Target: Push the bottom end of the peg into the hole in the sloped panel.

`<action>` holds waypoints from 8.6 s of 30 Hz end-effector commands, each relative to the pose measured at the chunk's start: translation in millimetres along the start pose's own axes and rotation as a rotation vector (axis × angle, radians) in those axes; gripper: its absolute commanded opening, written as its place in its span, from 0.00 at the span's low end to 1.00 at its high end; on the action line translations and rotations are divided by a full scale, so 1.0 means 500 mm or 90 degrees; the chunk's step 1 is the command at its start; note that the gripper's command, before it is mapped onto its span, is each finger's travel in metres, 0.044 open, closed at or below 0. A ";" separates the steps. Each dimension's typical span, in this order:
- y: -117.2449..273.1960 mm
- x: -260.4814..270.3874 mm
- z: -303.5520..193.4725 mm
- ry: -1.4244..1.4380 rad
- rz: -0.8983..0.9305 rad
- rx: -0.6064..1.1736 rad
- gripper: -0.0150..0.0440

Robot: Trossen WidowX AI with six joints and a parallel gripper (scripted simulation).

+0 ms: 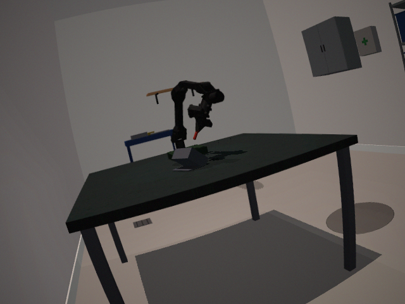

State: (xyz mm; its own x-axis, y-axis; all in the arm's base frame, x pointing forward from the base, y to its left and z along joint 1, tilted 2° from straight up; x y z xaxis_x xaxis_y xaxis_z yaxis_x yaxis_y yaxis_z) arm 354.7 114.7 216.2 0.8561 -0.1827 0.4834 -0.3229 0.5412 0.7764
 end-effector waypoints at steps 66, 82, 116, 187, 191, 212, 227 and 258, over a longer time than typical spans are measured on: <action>-0.138 0.003 -0.027 -0.012 0.043 -0.010 0.25; -0.131 0.006 -0.026 -0.019 0.047 -0.008 0.25; -0.147 0.000 -0.024 -0.019 0.047 -0.008 0.25; -0.192 0.007 -0.019 -0.019 0.048 -0.008 0.25; -0.195 0.007 -0.019 -0.019 0.048 -0.008 0.25; -0.198 0.008 -0.021 -0.024 0.050 -0.005 0.25; -0.198 0.008 -0.021 -0.024 0.050 -0.005 0.83; -0.078 0.002 -0.034 -0.017 0.042 -0.006 1.00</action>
State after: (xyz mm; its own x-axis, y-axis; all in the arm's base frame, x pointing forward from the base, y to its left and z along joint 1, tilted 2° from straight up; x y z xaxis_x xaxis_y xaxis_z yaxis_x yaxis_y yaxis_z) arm 376.5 103.7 173.8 0.8262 -0.1652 0.5386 -0.3716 0.5587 0.7415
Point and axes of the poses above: the point midway between the two fingers, 35 mm back from their tips, its own y axis back along the fingers, its own x axis across the jaws, z = x × y, the point moved 7 cm from there along y, back along the fingers, and after that the axes turned 12 degrees about y, right-handed, at the moved point
